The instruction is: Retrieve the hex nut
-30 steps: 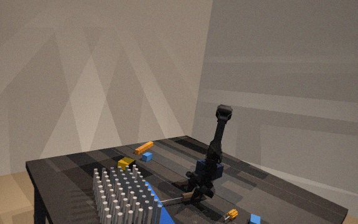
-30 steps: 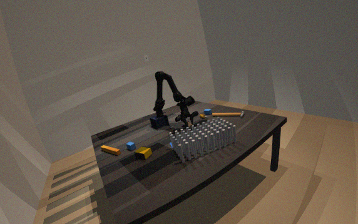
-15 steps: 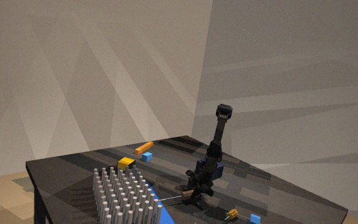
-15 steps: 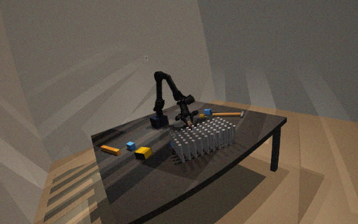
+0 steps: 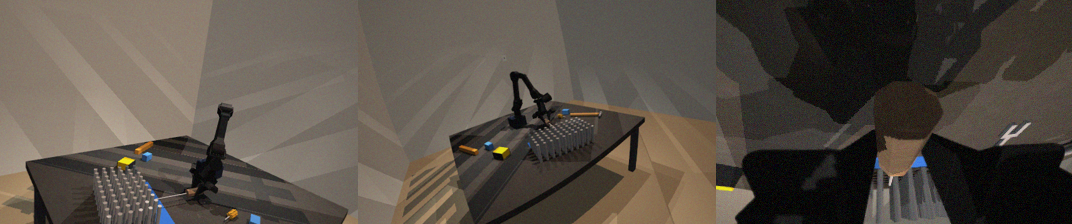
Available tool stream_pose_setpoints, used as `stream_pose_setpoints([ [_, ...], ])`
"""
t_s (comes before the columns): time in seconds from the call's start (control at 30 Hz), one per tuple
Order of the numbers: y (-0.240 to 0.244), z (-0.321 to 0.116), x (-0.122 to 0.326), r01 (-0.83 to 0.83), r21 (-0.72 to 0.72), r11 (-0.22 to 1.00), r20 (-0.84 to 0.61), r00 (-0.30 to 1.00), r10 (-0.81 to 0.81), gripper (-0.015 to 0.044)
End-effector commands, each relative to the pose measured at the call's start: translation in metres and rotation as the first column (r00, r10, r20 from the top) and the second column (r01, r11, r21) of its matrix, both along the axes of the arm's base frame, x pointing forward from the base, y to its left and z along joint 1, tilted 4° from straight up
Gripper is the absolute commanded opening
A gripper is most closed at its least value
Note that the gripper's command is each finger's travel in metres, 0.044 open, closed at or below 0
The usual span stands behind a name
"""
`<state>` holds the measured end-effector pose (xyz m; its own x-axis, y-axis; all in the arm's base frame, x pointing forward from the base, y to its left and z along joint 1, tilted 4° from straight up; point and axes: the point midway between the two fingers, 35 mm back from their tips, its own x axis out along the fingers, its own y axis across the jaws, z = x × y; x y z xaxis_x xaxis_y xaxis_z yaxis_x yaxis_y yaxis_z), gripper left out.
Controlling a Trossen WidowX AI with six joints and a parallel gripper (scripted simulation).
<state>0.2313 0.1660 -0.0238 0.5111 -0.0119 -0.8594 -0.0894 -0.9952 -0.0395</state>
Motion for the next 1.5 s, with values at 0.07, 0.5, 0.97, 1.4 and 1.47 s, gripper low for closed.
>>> stream_pose_setpoints([
  [0.07,-0.002,0.005,-0.018,0.004,-0.003,1.000,0.004,1.000,-0.004,0.0000],
  [0.5,0.006,0.069,-0.002,0.004,-0.001,1.000,0.006,1.000,-0.004,0.0000],
  [0.97,0.007,0.118,-0.005,-0.035,-0.008,0.999,0.000,0.999,0.035,0.0000],
  [1.4,0.076,0.129,-0.047,-0.368,0.012,0.930,0.008,0.930,0.368,0.0000],
  [1.47,0.085,0.131,-0.055,-0.416,0.014,0.909,0.010,0.909,0.416,0.0000],
])
